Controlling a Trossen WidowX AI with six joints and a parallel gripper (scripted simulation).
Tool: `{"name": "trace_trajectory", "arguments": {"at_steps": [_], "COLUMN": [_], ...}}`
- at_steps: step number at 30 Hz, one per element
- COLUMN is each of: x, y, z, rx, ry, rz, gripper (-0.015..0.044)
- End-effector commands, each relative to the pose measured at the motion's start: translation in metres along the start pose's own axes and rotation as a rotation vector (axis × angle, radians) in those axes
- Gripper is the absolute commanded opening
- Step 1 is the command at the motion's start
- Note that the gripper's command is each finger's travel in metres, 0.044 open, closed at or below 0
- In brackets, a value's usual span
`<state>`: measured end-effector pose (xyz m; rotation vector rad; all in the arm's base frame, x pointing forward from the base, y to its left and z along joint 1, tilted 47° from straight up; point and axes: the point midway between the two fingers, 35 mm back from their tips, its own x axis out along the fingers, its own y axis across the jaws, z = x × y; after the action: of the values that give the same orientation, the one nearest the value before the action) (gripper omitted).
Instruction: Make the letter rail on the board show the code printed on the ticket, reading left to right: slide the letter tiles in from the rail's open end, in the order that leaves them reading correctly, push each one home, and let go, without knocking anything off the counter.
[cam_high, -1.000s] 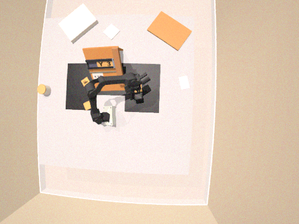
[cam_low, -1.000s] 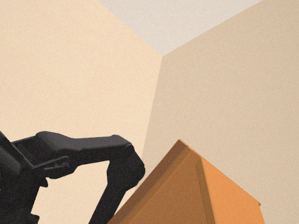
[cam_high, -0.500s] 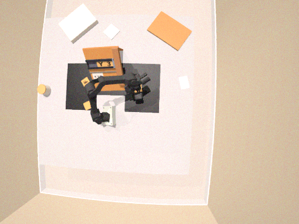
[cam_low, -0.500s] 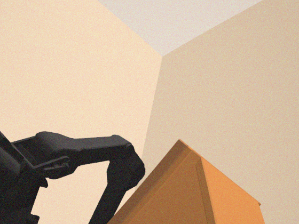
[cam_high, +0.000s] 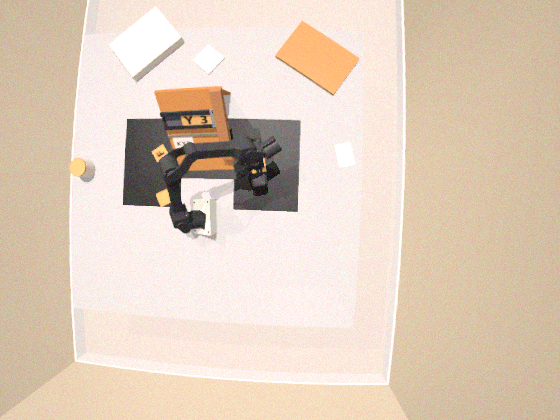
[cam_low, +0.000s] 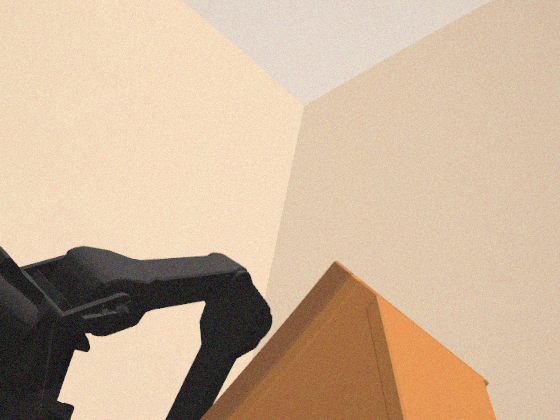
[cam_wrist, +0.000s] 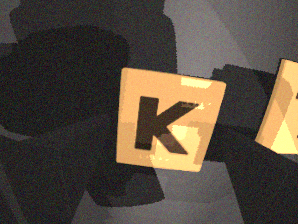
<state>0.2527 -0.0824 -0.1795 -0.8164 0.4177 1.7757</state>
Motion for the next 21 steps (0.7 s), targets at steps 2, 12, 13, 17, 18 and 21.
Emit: {"name": "trace_trajectory", "arguments": {"at_steps": [2, 12, 13, 17, 18, 21], "x": [0.0020, 0.0021, 0.0021, 0.0000, -0.0014, -0.0036], "y": [0.0012, 0.0002, -0.0001, -0.0002, -0.0003, 0.0004], "z": [0.0014, 0.0016, 0.0016, 0.0011, 0.0007, 0.0012], "rx": [0.007, 0.007, 0.007, 0.007, 0.007, 0.007], "ry": [-0.007, -0.007, -0.007, -0.007, -0.006, -0.006], "rz": [0.000, 0.000, 0.000, 0.000, 0.000, 0.000], "gripper": [0.0320, 0.0253, 0.0247, 0.0181, 0.0155, 0.0076]}}
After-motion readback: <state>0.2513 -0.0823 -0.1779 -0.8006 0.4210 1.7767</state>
